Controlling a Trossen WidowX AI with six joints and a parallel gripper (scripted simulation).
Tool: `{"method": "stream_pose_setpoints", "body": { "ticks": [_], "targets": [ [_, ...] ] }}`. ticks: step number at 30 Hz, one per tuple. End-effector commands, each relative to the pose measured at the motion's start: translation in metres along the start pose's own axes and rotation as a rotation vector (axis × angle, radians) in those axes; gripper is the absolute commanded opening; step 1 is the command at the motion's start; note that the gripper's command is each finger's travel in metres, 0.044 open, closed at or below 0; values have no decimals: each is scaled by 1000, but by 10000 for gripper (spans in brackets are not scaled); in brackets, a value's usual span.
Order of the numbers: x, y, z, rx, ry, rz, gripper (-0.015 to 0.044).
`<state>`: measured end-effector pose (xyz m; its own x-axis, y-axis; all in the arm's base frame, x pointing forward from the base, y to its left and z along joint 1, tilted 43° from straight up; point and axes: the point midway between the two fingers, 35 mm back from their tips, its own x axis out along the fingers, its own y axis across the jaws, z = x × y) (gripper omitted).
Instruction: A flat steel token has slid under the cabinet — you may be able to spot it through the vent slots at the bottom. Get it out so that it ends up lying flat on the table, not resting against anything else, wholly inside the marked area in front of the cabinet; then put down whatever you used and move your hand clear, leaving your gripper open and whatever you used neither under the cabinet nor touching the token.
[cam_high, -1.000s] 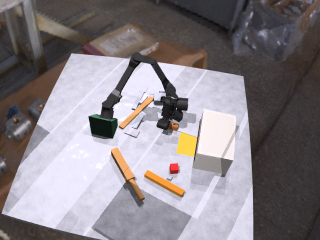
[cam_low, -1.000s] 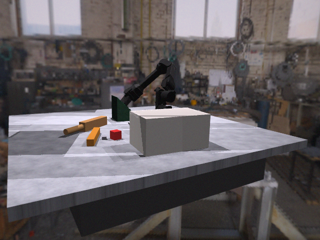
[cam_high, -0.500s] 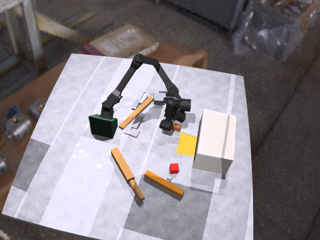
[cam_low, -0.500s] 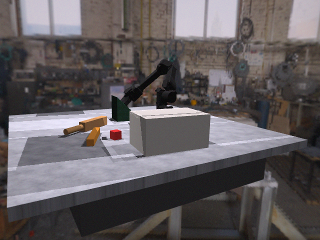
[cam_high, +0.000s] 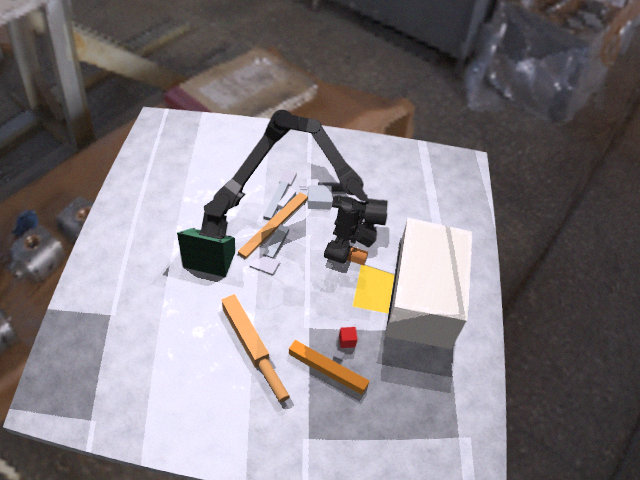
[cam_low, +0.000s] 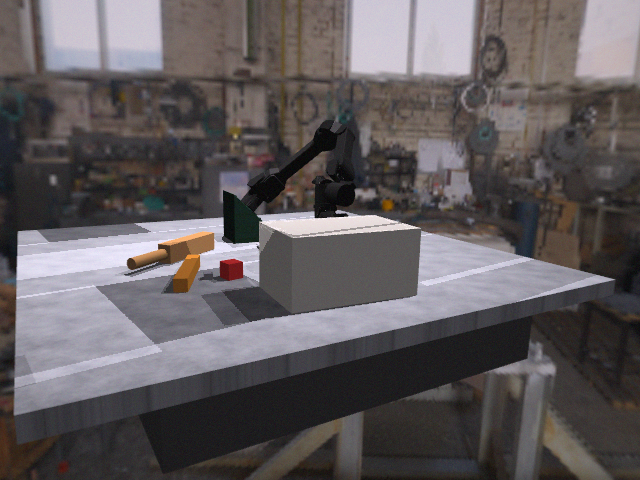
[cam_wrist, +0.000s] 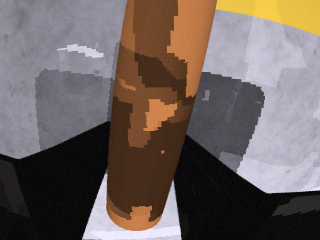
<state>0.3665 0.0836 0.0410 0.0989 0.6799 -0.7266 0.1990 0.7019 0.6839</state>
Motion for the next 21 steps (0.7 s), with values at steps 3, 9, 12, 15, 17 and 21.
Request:
{"method": "stream_pose_setpoints", "body": {
  "ticks": [3,9,12,15,17,21],
  "targets": [
    [0,1,8,-6,-1,3,0],
    [0,1,14,-7,-1,3,0],
    [0,1,17,-7,-1,3,0],
    [0,1,19,-7,-2,3,0],
    [-1,2,21,-7,-2,3,0],
    [-1,2,25,-7,-2,3,0]
  ]
}}
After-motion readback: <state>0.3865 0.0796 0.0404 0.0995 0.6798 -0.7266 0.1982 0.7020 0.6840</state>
